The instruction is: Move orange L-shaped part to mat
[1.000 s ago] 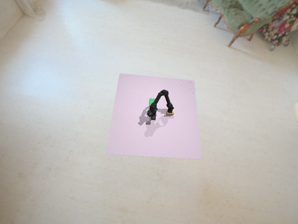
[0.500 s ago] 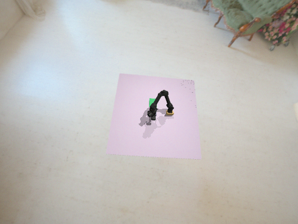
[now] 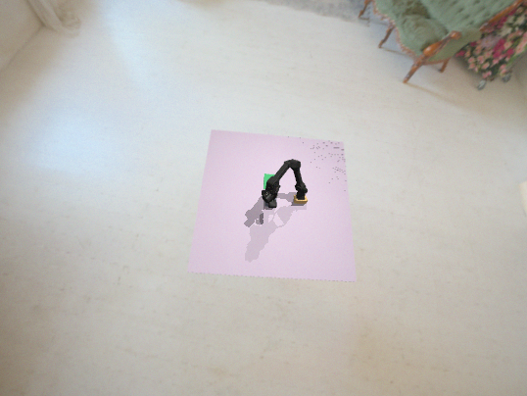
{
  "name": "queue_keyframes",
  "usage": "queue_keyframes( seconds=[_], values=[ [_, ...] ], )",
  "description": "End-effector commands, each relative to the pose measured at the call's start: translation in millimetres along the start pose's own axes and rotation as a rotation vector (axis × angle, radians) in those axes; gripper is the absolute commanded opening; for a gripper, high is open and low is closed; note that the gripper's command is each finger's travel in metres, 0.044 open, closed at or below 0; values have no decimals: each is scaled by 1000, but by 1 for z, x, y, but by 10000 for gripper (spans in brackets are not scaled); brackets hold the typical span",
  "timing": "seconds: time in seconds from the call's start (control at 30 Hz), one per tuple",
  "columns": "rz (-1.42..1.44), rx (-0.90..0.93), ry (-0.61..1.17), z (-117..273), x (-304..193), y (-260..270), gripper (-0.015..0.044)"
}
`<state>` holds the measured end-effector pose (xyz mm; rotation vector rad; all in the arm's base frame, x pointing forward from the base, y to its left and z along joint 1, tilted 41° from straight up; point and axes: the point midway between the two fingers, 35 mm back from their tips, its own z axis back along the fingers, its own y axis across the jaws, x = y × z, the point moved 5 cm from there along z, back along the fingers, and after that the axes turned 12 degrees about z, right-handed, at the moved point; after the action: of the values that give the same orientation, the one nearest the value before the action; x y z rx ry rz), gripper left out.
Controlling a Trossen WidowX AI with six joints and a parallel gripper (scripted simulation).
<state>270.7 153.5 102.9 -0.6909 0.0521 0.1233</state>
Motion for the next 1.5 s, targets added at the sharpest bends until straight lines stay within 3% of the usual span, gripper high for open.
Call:
queue_keyframes(
  seconds=[0.0,1.47],
  values=[
    [-3,-4,16,6,-2,-2,180],
    [0,0,0,3,-1,-1,180]
  ],
)
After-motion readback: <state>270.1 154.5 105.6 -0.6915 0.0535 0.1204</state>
